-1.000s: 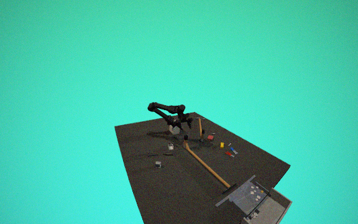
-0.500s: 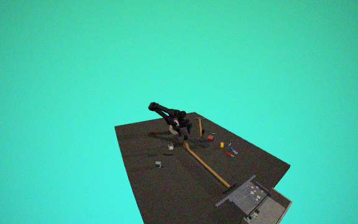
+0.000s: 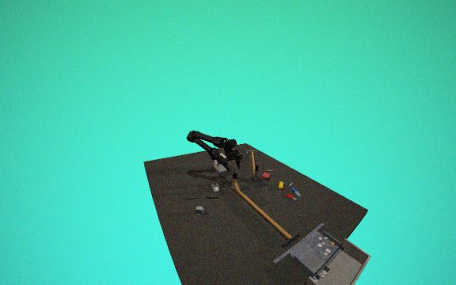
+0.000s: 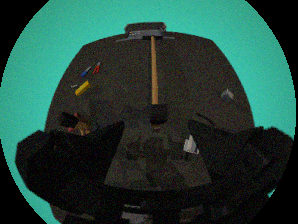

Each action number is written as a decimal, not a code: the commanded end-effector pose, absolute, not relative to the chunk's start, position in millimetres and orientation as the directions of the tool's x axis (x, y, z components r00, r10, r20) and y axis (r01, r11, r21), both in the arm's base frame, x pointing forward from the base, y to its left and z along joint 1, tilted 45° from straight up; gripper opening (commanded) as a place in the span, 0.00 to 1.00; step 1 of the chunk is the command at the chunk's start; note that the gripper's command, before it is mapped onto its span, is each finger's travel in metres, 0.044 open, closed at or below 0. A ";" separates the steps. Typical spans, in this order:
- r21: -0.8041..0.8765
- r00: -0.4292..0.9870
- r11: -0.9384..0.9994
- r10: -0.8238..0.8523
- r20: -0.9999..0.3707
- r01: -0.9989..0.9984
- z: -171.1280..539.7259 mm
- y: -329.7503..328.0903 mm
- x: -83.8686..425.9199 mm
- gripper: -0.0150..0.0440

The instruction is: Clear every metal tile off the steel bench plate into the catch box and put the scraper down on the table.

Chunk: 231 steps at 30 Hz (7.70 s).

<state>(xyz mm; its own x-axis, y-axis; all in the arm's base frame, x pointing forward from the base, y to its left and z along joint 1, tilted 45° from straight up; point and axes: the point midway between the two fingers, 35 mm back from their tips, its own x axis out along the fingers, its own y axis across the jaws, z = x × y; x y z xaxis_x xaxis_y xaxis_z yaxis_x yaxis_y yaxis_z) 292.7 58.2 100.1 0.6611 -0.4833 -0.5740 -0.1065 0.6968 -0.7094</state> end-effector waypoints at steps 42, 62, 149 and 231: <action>-0.702 0.668 0.706 -0.480 -0.569 -0.091 82.6 38.6 303.6 1.00; -0.702 0.669 0.706 -0.480 -0.568 -0.090 64.4 22.5 325.9 1.00; -0.702 0.670 0.707 -0.482 -0.565 -0.084 19.6 51.6 332.1 0.25; -0.702 0.673 0.704 -0.468 -0.573 -0.108 -11.8 90.2 379.4 0.25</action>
